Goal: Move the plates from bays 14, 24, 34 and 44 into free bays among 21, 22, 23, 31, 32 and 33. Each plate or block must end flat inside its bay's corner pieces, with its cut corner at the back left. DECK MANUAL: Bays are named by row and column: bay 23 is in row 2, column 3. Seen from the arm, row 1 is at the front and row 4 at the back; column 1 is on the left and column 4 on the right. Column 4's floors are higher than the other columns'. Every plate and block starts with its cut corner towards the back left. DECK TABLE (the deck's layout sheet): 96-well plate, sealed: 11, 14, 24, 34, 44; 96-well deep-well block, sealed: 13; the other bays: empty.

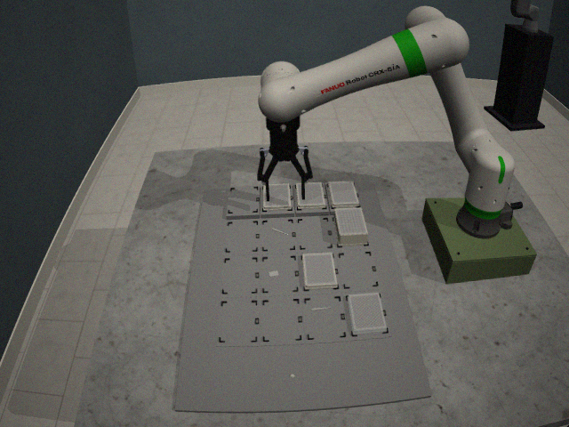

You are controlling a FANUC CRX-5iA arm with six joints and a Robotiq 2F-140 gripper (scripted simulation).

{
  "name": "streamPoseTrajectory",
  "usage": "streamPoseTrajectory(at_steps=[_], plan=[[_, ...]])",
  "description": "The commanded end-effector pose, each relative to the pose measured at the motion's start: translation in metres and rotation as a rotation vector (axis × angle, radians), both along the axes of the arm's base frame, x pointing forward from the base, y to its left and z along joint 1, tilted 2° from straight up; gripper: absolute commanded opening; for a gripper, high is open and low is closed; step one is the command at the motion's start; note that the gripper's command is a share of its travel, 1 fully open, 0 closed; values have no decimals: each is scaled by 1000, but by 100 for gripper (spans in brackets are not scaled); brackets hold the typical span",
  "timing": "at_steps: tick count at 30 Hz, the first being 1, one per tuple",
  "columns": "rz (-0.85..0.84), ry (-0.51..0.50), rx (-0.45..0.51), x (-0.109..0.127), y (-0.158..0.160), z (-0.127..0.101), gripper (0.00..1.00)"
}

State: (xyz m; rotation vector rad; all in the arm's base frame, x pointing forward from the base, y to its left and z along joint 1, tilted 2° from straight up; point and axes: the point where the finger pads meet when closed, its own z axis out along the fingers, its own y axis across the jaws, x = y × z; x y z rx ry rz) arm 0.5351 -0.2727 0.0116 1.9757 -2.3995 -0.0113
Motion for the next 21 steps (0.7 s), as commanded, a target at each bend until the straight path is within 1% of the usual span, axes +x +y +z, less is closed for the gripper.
streamPoseTrajectory(at_steps=[1,4,19,21], plan=[[0,-2,-1,3,-16,1,70],[0,-2,-1,3,-20,1,70],[0,-2,-1,11,-79,2,70],[0,-2,-1,11,-79,2,70]])
